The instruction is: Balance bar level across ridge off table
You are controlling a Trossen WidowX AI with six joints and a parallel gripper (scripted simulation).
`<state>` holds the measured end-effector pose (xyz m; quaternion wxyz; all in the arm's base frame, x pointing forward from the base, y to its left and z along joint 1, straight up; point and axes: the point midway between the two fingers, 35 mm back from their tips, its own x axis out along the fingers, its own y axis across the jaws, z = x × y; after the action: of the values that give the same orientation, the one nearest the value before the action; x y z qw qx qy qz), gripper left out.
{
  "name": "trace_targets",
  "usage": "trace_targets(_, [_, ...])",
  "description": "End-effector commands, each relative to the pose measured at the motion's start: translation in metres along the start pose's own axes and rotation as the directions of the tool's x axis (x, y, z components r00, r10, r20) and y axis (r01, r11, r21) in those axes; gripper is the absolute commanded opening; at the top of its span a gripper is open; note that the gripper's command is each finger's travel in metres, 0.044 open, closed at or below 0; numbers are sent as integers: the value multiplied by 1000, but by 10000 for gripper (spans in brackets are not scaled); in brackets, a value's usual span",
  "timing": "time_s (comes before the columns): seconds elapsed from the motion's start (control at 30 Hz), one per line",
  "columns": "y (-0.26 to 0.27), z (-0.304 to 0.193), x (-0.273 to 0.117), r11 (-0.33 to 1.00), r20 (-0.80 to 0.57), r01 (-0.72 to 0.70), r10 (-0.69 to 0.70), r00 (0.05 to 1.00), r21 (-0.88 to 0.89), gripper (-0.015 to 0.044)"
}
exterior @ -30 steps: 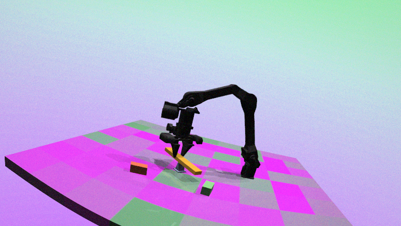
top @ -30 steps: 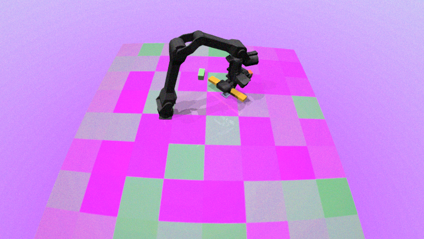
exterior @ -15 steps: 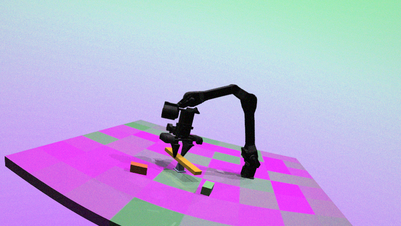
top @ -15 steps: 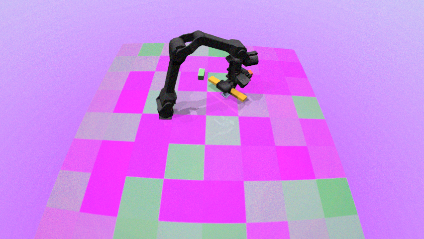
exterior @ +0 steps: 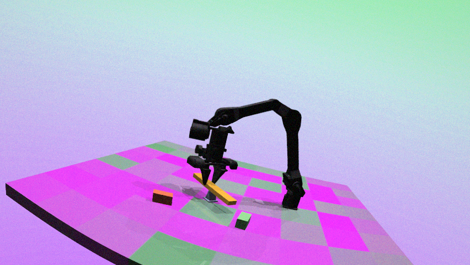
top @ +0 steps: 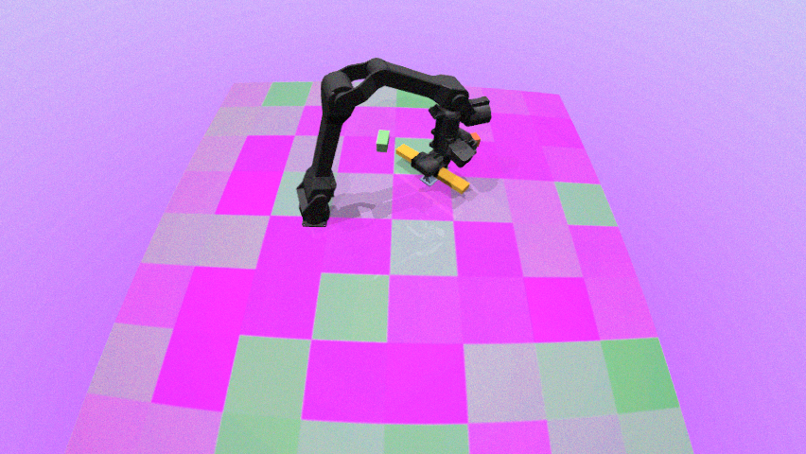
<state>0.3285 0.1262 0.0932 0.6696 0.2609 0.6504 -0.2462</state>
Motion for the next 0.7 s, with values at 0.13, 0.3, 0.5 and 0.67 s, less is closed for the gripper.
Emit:
trace_targets(0.13, [0, 0, 2, 1000, -3, -1, 1, 1000, 5, 0])
trace_targets(0.3, [0, 0, 2, 1000, -3, -1, 1, 1000, 5, 0])
trace_targets(0.5, [0, 0, 3, 1000, -3, -1, 1, 1000, 5, 0])
trace_targets(0.67, [0, 0, 3, 1000, -3, -1, 1, 1000, 5, 0])
